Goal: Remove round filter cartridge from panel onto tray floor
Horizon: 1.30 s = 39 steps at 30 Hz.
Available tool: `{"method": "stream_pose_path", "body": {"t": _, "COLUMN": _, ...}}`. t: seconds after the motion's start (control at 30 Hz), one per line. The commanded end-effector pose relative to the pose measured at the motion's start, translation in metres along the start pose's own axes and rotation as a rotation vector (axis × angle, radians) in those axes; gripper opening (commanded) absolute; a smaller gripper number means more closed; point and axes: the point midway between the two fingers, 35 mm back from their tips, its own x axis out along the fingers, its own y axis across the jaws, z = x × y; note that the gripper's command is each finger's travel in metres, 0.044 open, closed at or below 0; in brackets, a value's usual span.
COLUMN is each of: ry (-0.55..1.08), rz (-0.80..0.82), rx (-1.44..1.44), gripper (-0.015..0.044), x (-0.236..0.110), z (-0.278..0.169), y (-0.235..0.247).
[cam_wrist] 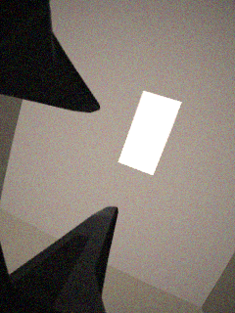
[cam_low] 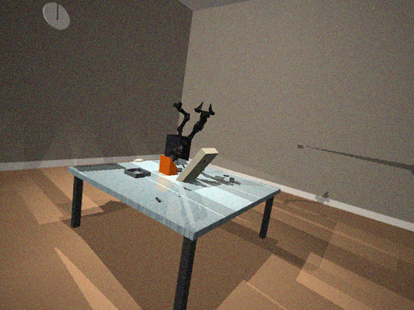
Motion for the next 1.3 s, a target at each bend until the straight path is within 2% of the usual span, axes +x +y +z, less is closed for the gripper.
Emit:
{"method": "stream_pose_path", "body": {"t": 0.0, "ry": -0.010, "rz": -0.002, "rx": 0.009, "gripper": 0.0374, "x": 0.000, "z": 0.003, "y": 0.001}}
{"method": "stream_pose_path", "body": {"t": 0.17, "ry": -0.276, "rz": 0.009, "rx": 0.257, "gripper": 0.0243, "x": -0.001, "z": 0.075, "y": 0.019}}
{"method": "stream_pose_path", "body": {"t": 0.37, "ry": -0.626, "rz": 0.188, "rx": 0.631, "gripper": 0.0090, "x": -0.028, "z": 0.165, "y": 0.052}}
{"method": "stream_pose_path", "body": {"t": 0.67, "ry": -0.957, "rz": 0.682, "rx": 1.130, "gripper": 0.0090, "x": -0.095, "z": 0.252, "y": 0.097}}
{"method": "stream_pose_path", "body": {"t": 0.83, "ry": -1.039, "rz": 1.078, "rx": 1.394, "gripper": 0.0090, "x": -0.142, "z": 0.283, "y": 0.118}}
{"method": "stream_pose_path", "body": {"t": 1.0, "ry": -1.012, "rz": 1.576, "rx": 1.638, "gripper": 0.0090, "x": -0.194, "z": 0.303, "y": 0.134}}
{"method": "stream_pose_path", "body": {"t": 1.13, "ry": -0.878, "rz": 2.043, "rx": 1.792, "gripper": 0.0090, "x": -0.235, "z": 0.309, "y": 0.141}}
{"method": "stream_pose_path", "body": {"t": 1.27, "ry": -0.592, "rz": 2.575, "rx": 1.878, "gripper": 0.0090, "x": -0.275, "z": 0.307, "y": 0.143}}
